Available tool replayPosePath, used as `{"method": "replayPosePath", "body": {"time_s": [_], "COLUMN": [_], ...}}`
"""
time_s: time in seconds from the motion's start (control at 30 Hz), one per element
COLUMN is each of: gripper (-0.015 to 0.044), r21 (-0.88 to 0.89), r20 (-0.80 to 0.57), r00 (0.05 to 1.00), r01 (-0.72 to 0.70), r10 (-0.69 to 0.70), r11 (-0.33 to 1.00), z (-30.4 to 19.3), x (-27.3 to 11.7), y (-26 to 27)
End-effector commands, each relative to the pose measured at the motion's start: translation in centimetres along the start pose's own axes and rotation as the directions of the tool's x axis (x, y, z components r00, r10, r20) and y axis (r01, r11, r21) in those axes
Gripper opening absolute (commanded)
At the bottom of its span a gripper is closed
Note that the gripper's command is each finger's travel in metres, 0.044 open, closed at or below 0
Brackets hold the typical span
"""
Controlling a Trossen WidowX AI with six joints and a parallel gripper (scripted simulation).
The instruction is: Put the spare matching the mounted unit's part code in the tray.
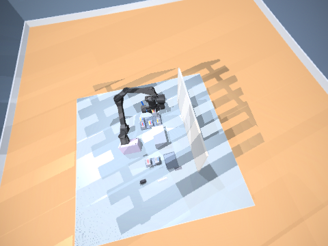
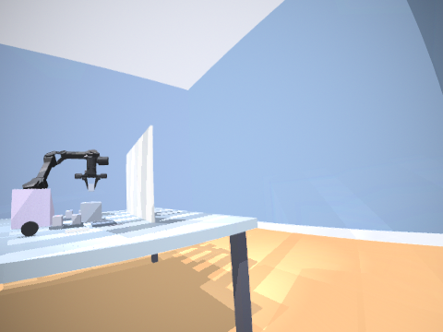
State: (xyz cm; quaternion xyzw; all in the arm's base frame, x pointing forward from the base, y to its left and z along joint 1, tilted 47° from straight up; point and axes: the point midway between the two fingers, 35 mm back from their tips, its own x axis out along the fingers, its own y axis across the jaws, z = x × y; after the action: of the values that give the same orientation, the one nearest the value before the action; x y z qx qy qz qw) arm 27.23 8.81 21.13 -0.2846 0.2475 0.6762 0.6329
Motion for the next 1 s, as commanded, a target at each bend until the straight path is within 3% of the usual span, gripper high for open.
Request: {"method": "replayPosePath", "body": {"time_s": [0.0, 0.97], "gripper": [0.0, 0.0], "r21": [-0.009, 0.052], "r20": [-0.015, -0.054], "r00": [1.0, 0.998], "r01": [0.009, 0.014], "r10": [-0.009, -0.012], "r11": [1.0, 0.999], "z": [-1.6, -16.6], "x": [-0.4, -1.1], "y": [-1.5, -7.8]}}
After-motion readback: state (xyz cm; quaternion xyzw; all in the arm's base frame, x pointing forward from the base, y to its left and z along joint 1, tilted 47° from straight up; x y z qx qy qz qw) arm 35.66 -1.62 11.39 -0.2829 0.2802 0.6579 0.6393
